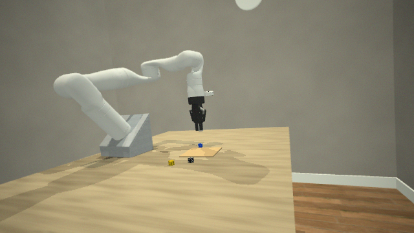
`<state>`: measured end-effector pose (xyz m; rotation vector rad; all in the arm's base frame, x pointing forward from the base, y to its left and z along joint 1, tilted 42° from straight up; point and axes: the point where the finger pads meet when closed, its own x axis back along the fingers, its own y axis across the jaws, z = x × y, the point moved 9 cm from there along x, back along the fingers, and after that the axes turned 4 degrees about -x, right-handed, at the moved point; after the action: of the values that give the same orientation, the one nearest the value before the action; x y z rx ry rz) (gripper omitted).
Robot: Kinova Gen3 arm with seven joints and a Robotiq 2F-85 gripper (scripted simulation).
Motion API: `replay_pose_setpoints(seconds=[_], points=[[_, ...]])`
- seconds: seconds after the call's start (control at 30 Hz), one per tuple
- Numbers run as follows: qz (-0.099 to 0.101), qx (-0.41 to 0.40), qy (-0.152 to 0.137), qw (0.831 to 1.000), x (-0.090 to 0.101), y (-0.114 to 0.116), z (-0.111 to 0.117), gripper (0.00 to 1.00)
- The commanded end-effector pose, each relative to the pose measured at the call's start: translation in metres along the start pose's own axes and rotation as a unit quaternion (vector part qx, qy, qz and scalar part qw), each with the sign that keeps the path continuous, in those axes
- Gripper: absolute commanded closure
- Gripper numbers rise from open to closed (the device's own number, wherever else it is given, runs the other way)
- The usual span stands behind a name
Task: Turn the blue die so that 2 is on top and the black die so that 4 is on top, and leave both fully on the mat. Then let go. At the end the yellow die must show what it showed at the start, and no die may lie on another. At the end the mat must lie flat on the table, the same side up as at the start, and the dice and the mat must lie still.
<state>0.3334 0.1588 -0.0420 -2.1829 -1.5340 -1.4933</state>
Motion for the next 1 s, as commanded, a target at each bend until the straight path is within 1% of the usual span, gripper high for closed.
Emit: replay_pose_setpoints(seconds=[0.0,0.53,0.73,0.97], points=[[0.0,0.0,0.001,1.0,0.001,0.0,0.0,0.69],[0.0,0.0,0.001,1.0,0.0,0.0,0.0,0.69],[0.0,0.0,0.001,1.0,-0.003,0.0,0.0,0.69],[0.0,0.0,0.001,1.0,-0.01,0.0,0.0,0.69]])
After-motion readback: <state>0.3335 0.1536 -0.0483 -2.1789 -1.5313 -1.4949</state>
